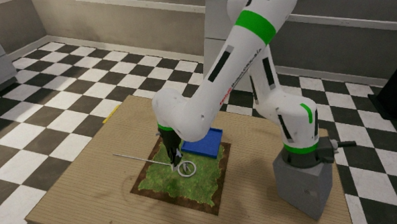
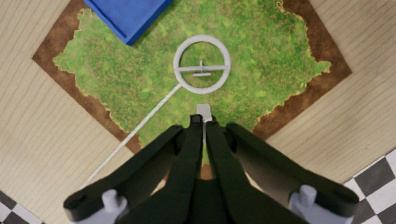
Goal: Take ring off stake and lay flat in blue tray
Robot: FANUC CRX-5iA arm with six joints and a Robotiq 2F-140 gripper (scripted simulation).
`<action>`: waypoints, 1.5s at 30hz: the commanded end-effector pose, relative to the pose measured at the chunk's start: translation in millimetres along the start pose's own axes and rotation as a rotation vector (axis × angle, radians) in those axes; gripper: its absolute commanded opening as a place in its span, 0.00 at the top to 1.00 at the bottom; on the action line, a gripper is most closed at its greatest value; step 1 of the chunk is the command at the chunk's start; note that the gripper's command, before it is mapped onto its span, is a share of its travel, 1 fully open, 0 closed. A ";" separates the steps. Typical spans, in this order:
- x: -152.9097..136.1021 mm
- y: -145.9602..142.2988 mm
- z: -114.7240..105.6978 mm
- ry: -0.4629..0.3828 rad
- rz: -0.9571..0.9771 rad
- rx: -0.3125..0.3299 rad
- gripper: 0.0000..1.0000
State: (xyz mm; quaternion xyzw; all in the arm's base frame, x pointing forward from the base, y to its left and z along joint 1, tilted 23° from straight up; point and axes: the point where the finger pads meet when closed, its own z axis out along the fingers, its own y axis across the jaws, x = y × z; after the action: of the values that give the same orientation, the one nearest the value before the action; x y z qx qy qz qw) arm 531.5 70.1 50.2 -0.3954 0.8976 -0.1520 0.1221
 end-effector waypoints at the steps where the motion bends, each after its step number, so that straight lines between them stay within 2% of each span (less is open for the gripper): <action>1: -0.7 -0.3 5.7 -0.001 0.000 0.001 0.90; 22: -0.9 0.2 36.8 -0.001 0.000 0.001 0.90; 45: -1.0 0.3 40.5 -0.001 0.000 0.001 0.90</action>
State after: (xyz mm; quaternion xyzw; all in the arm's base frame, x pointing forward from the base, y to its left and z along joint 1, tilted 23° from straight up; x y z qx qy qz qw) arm 545.3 63.5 12.0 -0.3954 0.8975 -0.1521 0.1222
